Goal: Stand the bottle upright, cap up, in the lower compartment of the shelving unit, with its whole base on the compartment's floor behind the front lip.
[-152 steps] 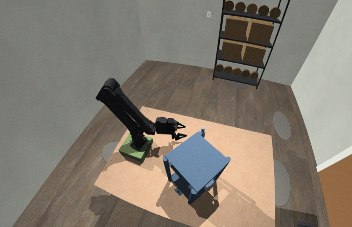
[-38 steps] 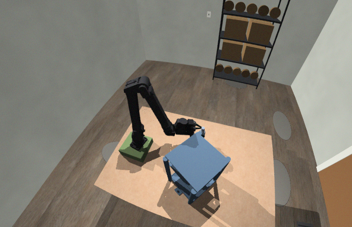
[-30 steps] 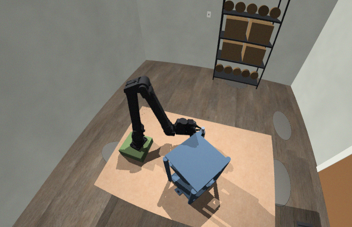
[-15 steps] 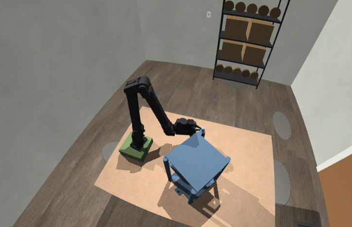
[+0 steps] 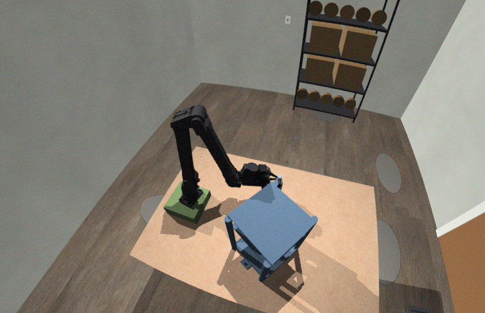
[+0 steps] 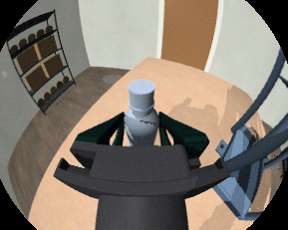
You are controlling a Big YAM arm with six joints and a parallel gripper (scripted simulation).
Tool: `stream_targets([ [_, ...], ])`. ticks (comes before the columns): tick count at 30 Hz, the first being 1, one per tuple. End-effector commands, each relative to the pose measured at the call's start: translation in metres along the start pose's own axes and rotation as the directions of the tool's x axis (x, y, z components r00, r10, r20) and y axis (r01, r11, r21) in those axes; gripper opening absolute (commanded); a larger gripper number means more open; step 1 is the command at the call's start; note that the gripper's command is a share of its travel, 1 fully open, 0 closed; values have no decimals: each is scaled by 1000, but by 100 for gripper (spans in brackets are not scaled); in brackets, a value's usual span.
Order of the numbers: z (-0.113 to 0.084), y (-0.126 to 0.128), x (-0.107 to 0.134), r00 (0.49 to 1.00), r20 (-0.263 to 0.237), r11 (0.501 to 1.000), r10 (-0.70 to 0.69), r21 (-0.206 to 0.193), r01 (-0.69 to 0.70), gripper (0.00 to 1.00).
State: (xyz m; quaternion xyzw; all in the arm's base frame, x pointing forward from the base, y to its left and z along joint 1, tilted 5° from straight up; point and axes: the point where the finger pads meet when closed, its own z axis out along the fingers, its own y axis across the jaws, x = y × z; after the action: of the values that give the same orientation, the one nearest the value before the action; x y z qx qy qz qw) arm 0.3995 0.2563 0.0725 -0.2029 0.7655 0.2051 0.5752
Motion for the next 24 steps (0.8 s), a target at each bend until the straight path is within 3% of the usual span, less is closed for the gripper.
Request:
stream_targets([
  [1,12,6,-16,999,33,1000,0,-12,1,31],
  [11,12,6,-17,999,34,1000,0,-12,1,31],
  [24,4,0,-49,999,47,1000,-2,-1,2,31],
])
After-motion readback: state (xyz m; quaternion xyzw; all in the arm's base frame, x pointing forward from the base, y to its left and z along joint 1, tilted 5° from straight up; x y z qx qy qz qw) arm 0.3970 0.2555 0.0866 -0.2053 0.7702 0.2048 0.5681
